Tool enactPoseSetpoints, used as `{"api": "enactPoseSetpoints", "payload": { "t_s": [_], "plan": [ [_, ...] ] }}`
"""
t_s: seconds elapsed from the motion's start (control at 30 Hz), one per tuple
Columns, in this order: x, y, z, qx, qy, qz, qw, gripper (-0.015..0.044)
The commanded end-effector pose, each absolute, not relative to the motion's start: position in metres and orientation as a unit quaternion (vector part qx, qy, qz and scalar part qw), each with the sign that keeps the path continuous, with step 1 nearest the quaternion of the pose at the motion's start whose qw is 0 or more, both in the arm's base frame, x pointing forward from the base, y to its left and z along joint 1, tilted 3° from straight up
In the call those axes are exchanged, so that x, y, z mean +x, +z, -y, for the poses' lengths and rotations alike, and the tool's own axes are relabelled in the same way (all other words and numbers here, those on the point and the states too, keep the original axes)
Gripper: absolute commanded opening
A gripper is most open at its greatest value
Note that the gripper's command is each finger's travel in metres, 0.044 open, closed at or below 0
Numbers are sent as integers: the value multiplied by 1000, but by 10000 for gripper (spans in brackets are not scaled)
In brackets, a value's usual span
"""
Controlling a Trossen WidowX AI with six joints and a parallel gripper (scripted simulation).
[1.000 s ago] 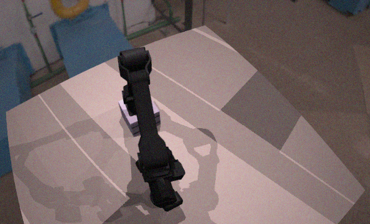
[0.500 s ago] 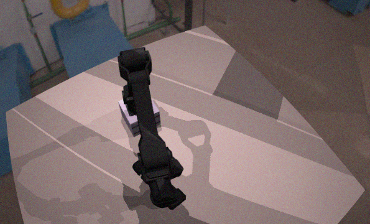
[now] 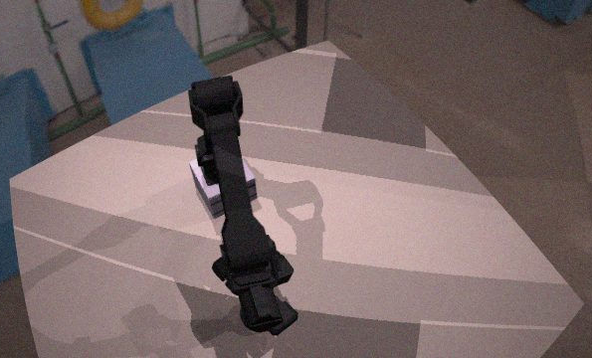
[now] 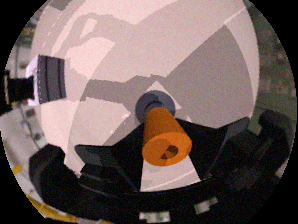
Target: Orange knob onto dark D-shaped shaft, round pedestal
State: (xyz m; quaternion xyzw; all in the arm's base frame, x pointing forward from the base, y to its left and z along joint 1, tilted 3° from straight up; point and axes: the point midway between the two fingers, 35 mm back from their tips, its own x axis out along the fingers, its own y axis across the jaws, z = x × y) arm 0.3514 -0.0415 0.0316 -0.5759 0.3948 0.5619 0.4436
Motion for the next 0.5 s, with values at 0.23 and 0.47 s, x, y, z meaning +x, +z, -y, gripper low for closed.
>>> {"api": "enactPoseSetpoints", "payload": {
  "t_s": [0.23,0.47],
  "plan": [
    [350,35,42,-620,600,-332,381,0],
    [351,33,41,-620,600,-332,381,0]
  ]
}}
